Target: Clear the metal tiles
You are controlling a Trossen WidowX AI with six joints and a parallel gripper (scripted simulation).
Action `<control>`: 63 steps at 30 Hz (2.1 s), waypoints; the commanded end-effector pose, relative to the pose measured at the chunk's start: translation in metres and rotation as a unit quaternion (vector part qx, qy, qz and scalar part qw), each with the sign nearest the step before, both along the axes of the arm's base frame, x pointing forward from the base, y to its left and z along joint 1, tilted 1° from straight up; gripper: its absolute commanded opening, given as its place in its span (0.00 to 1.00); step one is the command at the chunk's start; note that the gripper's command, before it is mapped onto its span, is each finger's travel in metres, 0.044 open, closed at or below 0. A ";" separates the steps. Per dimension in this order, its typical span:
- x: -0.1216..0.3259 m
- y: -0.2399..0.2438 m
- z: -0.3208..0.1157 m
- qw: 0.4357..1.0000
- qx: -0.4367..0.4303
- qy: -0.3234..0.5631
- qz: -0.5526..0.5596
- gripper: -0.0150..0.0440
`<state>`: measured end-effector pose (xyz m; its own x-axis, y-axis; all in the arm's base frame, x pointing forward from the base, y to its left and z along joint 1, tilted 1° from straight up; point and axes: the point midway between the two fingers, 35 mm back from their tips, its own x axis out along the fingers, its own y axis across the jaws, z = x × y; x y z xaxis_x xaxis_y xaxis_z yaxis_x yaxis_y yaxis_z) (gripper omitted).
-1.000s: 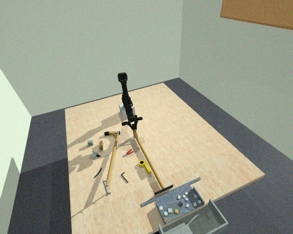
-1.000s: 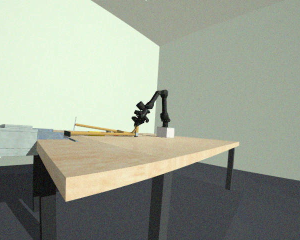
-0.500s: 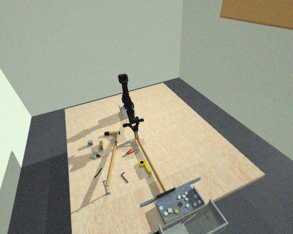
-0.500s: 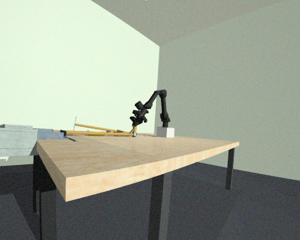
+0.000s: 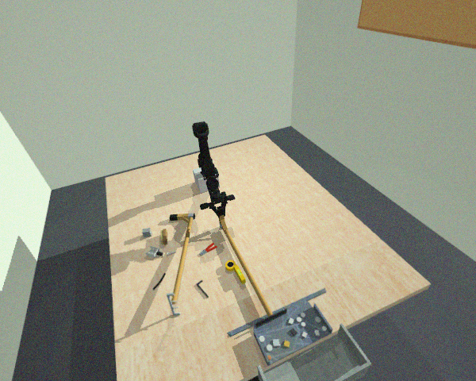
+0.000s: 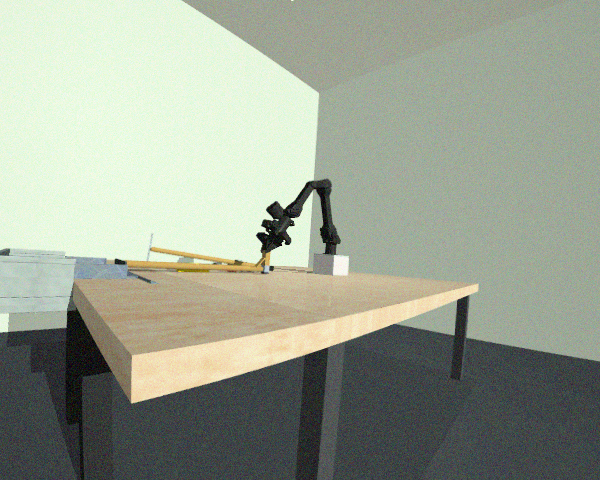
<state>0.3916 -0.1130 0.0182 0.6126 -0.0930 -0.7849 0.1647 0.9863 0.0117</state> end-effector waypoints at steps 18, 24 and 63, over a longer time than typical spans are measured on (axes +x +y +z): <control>0.029 -0.012 0.004 1.000 -0.002 -0.008 -0.001 0.25; 0.035 -0.013 0.005 1.000 -0.002 -0.008 -0.001 0.25; 0.088 -0.025 0.010 1.000 -0.002 -0.010 -0.001 0.25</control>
<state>0.4708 -0.1353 0.0224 0.6153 -0.0920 -0.7829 0.1614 0.9868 0.0109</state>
